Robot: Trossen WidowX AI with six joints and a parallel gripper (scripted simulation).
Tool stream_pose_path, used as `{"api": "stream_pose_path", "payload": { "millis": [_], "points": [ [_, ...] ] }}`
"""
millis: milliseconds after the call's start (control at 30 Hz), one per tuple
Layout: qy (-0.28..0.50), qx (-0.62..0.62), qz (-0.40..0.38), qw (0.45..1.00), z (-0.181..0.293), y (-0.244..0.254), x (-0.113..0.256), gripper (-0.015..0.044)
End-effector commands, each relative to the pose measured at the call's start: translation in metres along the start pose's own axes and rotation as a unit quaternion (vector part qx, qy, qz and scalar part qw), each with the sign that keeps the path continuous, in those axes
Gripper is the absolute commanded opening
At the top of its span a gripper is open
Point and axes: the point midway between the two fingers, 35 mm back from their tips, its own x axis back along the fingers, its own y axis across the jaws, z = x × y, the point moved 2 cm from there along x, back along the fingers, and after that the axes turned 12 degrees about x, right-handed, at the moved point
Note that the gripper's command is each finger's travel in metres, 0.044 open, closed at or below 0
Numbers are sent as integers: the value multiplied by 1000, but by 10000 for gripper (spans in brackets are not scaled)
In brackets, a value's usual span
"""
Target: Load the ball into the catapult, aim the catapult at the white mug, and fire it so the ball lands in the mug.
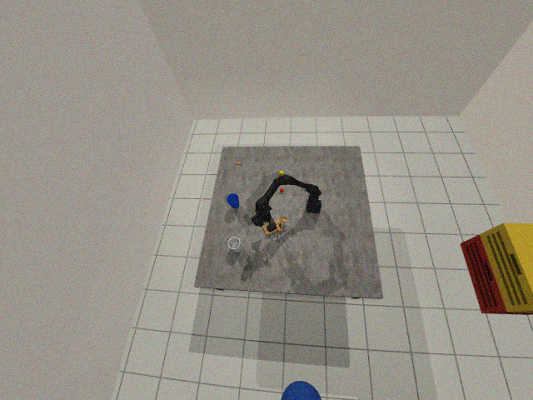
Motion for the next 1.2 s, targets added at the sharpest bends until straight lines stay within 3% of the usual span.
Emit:
{"api": "stream_pose_path", "payload": {
  "millis": [0, 133, 1167],
  "points": [
    [-4, -2, 0, 1000, 2, 0, -4, 440],
    [-3, -3, 1, 1000, 2, 0, -40, 440],
    [-3, -3, 2, 1000, 1, -1, -82, 440]
  ]
}}
